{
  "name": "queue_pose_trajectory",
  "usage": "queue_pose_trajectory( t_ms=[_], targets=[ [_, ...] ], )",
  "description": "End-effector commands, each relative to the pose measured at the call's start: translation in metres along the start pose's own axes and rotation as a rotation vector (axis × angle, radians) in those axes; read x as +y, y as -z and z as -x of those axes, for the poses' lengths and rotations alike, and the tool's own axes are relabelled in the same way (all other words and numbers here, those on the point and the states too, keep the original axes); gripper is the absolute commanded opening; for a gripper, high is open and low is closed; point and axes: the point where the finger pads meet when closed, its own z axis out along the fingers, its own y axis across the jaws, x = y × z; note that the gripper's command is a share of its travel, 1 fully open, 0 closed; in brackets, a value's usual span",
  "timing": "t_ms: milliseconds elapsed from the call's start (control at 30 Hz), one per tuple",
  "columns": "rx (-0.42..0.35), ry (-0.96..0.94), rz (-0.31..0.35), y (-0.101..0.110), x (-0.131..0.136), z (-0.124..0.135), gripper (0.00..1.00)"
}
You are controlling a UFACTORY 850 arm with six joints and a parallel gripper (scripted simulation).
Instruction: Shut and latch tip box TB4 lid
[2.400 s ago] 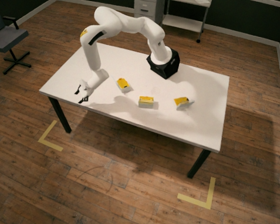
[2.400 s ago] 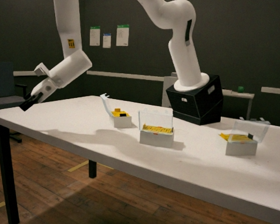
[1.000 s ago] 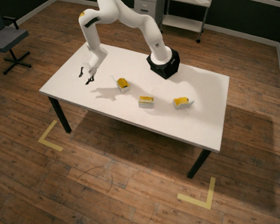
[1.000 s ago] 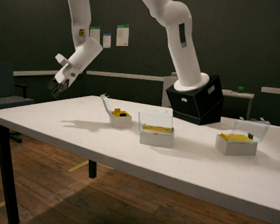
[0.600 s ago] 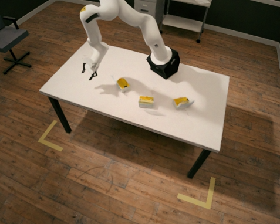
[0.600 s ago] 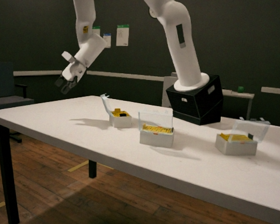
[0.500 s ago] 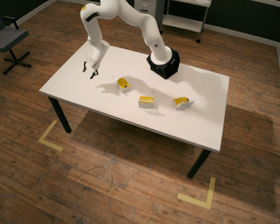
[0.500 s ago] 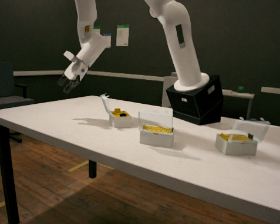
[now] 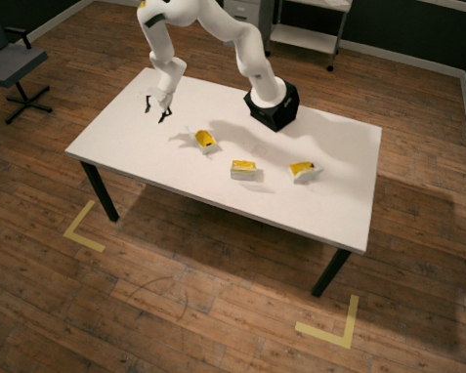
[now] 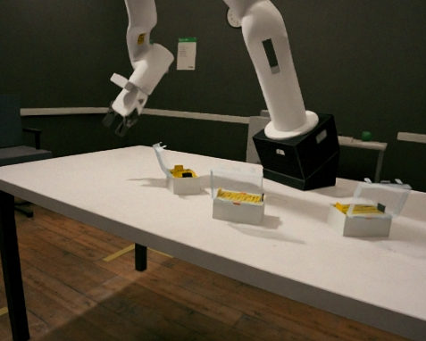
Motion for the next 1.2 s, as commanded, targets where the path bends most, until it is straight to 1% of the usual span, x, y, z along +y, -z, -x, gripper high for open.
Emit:
queue_pose_trajectory(
  t_ms=[0,67,133,167,233,333,400,533,567,600,633,733,800,833,867,1033,1067,1100,1167],
  targets=[
    [-0.011,0.014,-0.015,0.015,-0.002,0.015,1.0],
    [-0.011,0.014,-0.015,0.018,-0.002,0.017,1.0],
    [-0.035,0.042,-0.046,0.025,-0.004,0.024,1.0],
    [-0.035,0.042,-0.046,0.029,-0.005,0.028,1.0],
    [-0.035,0.042,-0.046,0.029,-0.005,0.028,1.0],
    [-0.035,0.042,-0.046,0.039,-0.007,0.037,1.0],
    [-0.057,0.07,-0.078,0.046,-0.01,0.044,1.0],
    [-0.058,0.07,-0.078,0.06,-0.015,0.056,1.0],
    [-0.058,0.07,-0.078,0.06,-0.015,0.056,1.0],
    [-0.073,0.088,-0.102,0.063,-0.016,0.06,1.0],
    [-0.079,0.095,-0.112,0.067,-0.018,0.063,1.0],
    [-0.079,0.095,-0.112,0.078,-0.023,0.072,1.0],
    [-0.079,0.095,-0.112,0.078,-0.023,0.072,1.0],
    [-0.093,0.113,-0.136,0.081,-0.024,0.075,1.0],
    [-0.099,0.12,-0.146,0.085,-0.026,0.078,1.0],
    [-0.099,0.12,-0.146,0.102,-0.035,0.092,1.0],
    [-0.112,0.137,-0.171,0.106,-0.037,0.095,1.0],
    [-0.117,0.143,-0.18,0.109,-0.039,0.097,1.0],
    [-0.117,0.143,-0.18,0.116,-0.044,0.103,1.0]
  ],
)
